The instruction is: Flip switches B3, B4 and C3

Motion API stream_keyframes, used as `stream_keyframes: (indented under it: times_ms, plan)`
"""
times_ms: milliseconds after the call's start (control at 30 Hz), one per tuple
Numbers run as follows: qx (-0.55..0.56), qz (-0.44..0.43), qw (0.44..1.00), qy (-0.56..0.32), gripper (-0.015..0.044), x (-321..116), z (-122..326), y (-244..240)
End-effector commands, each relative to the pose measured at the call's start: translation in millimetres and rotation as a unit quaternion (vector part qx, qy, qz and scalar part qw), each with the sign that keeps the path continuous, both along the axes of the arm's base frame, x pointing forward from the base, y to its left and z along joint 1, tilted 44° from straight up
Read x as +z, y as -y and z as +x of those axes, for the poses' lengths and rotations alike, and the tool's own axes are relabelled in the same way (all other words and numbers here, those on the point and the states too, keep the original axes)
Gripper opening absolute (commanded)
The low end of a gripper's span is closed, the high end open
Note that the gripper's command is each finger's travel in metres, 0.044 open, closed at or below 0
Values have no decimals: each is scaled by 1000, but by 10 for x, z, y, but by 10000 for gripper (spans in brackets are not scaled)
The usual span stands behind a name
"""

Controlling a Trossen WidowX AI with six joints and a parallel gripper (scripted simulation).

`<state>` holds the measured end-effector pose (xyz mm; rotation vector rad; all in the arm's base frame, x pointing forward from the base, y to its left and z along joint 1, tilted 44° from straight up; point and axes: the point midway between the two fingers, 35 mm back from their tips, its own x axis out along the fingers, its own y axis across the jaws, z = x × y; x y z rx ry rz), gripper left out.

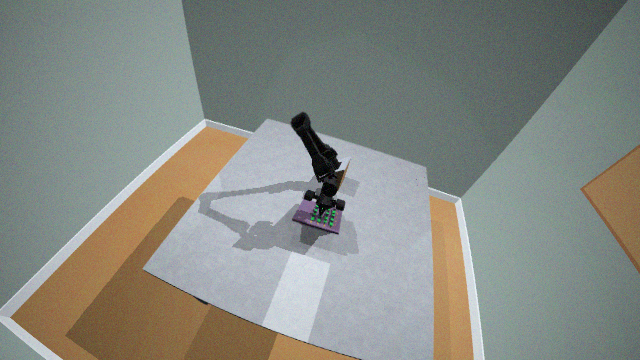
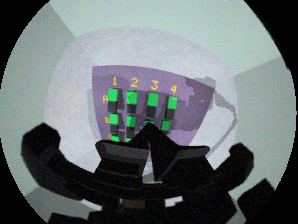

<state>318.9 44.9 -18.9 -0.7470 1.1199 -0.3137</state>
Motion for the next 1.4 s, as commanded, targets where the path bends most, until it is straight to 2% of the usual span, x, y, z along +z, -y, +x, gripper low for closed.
stream_keyframes:
  times_ms: [0,600,800,900,1133,1367]
  plan:
    - [1,1,1000,-2,0,-11,1,2]
    - [1,1,1000,-2,0,-28,12,15]
    - [10,4,1000,6,0,396,-273,-342]
    - [10,4,1000,6,0,415,-287,-355]
    - [10,3,1000,6,0,568,-410,-67]
    - [19,4,1000,16,0,325,-262,139]
